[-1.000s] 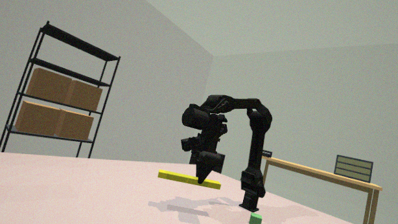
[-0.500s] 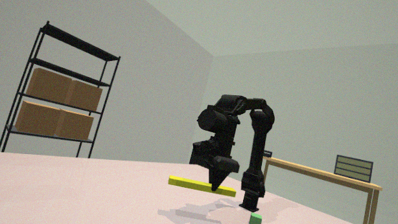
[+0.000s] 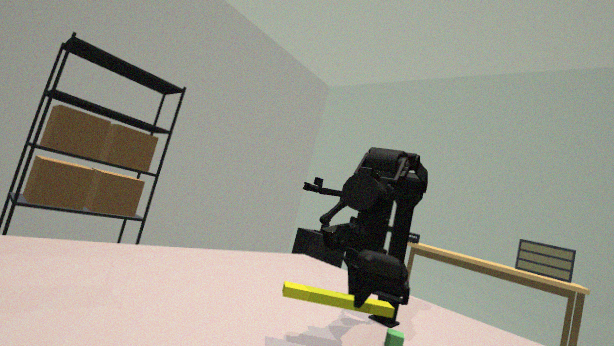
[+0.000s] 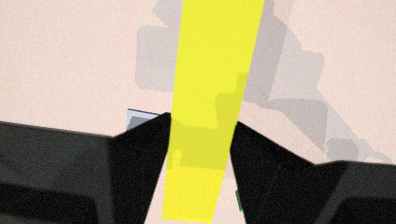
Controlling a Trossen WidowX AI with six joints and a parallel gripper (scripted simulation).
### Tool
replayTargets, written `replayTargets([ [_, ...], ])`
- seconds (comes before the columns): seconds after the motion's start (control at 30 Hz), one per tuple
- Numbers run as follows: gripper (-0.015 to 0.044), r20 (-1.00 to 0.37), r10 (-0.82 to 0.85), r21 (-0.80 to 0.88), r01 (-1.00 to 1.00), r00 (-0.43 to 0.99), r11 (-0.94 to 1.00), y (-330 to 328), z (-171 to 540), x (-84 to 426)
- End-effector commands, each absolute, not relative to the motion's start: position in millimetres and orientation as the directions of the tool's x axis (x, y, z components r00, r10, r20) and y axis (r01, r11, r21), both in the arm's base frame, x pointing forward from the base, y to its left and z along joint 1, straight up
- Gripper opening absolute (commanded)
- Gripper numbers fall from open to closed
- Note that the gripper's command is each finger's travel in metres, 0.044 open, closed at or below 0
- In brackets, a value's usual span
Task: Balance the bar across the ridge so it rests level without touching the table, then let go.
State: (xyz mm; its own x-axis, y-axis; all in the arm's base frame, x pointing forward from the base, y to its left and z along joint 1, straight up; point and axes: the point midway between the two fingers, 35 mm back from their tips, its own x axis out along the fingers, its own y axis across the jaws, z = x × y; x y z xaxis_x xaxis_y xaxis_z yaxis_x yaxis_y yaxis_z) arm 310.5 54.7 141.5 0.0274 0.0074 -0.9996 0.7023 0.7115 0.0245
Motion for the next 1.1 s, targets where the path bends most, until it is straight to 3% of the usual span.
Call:
replayTargets([
  [0.0,0.0,-1.0,0.006,0.023,0.71,0.026,0.704,72.1,142.0,307.7],
  [0.7,0.0,-1.0,0.013,0.026,0.741,0.024,0.671,150.9,142.9,284.1],
  [1.07,0.0,-1.0,0.013,0.026,0.743,0.023,0.668,157.8,134.4,282.3],
])
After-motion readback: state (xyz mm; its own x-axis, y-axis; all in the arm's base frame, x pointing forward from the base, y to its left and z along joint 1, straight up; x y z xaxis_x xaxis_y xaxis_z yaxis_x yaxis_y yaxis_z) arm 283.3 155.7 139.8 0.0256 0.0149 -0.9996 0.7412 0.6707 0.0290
